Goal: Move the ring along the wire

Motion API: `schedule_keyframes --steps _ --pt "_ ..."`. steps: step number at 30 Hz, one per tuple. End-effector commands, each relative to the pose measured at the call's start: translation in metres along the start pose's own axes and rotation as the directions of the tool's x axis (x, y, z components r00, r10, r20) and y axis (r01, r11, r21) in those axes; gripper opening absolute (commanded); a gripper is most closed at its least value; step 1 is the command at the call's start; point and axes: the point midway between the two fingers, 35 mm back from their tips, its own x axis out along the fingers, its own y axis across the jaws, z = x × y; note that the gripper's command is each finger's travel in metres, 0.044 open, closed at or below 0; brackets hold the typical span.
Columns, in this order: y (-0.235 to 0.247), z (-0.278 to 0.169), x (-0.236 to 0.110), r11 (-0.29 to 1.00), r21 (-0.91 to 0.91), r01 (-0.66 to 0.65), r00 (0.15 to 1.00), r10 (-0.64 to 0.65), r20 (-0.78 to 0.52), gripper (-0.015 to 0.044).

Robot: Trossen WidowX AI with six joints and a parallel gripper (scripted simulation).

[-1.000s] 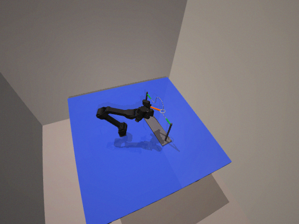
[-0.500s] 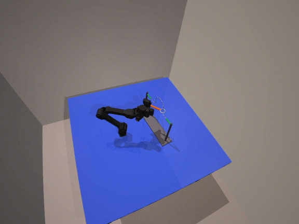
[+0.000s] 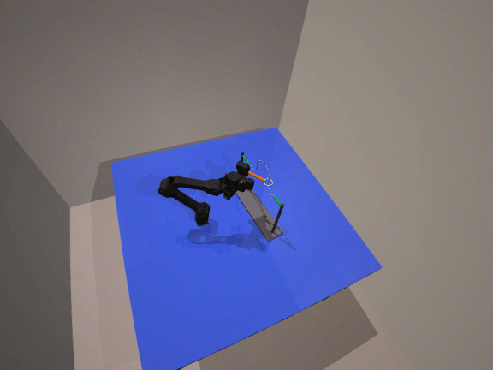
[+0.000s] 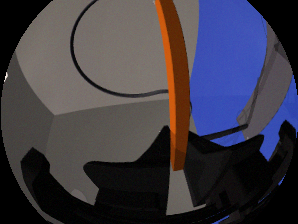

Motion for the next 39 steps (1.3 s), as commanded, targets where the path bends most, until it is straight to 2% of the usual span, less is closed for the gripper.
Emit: schedule_keyframes --steps 1,17,39 --pt "0.009 -0.001 -0.001 1.000 0.009 -0.014 1.000 0.015 -0.005 -0.0150" --pt "0.020 0.001 -0.002 1.000 0.001 -0.001 1.000 0.001 -0.004 -0.0150" --pt "0.009 0.003 -0.002 0.960 -0.239 0.150 0.989 -0.148 0.025 -0.0150"
